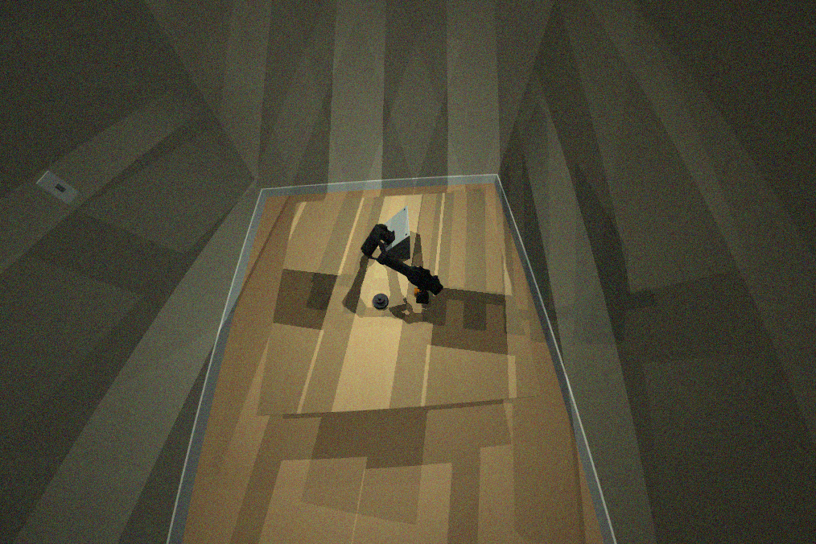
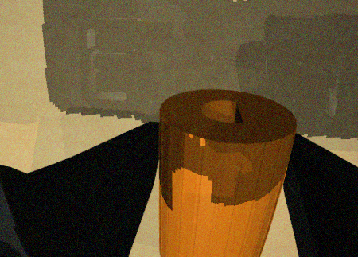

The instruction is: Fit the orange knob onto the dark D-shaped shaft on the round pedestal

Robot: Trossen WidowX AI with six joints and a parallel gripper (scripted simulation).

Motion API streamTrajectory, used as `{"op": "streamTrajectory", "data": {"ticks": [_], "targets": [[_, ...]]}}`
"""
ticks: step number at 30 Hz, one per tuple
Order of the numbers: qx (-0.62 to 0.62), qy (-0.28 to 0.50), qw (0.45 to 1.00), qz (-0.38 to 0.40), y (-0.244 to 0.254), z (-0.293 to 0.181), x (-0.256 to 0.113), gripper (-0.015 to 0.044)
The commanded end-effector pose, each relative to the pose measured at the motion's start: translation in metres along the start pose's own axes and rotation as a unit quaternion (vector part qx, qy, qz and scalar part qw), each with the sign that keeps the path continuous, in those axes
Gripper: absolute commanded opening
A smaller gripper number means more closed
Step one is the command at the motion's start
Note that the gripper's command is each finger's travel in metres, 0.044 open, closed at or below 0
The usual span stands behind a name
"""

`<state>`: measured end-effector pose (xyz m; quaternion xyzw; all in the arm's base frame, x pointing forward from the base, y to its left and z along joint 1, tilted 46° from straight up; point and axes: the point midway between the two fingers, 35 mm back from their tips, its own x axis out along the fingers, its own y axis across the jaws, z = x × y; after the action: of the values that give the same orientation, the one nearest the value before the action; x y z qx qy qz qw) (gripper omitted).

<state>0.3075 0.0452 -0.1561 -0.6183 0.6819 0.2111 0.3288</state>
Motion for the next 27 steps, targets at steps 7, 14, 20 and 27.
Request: {"op": "streamTrajectory", "data": {"ticks": [7, 14, 20, 27], "targets": [[-0.001, -0.008, 1.000, 0.000, 0.000, -0.001, 0.000, 0.0179], [0.000, -0.072, 0.997, 0.000, 0.000, -0.007, -0.006, 0.0179], [-0.001, -0.120, 0.993, 0.001, 0.000, -0.013, -0.009, 0.0179], [-0.001, -0.174, 0.985, 0.001, 0.000, -0.019, -0.012, 0.0179]]}}
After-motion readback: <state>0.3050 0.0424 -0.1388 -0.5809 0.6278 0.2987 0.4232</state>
